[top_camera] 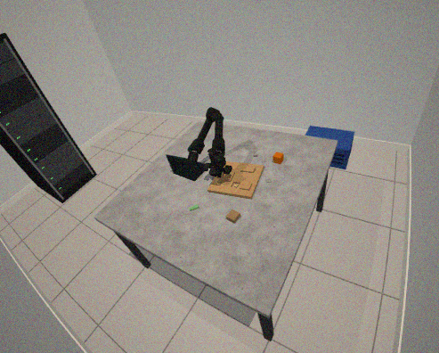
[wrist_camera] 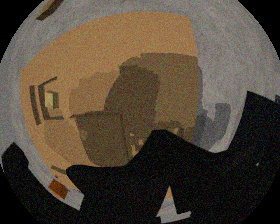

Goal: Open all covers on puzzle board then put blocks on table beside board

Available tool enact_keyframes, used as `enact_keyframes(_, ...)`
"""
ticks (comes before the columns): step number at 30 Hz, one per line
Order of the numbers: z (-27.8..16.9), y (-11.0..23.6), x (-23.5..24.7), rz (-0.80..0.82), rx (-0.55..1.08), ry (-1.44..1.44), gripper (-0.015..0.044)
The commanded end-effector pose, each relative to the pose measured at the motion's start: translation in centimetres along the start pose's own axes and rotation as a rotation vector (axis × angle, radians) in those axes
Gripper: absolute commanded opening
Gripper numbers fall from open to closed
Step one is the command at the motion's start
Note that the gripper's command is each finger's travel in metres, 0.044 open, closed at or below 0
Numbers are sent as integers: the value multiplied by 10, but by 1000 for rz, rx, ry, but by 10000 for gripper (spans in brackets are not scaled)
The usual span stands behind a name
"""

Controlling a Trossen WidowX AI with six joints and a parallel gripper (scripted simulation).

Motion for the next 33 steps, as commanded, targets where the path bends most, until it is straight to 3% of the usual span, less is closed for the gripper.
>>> enact_keyframes(1, 6, 0, 2, 1, -7, 8, 0)
enact_keyframes(33, 38, -1, 0, 1, -5, 9, 0)
Point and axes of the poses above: the point midway between the two fingers, 35 mm back from their tips, its own y axis back along the fingers, its own x axis across the jaws, z = x × y, the point moved 1 cm from there along y, back along the fingers, and after that the axes turned 2 degrees about -y, right-handed, at the moved point
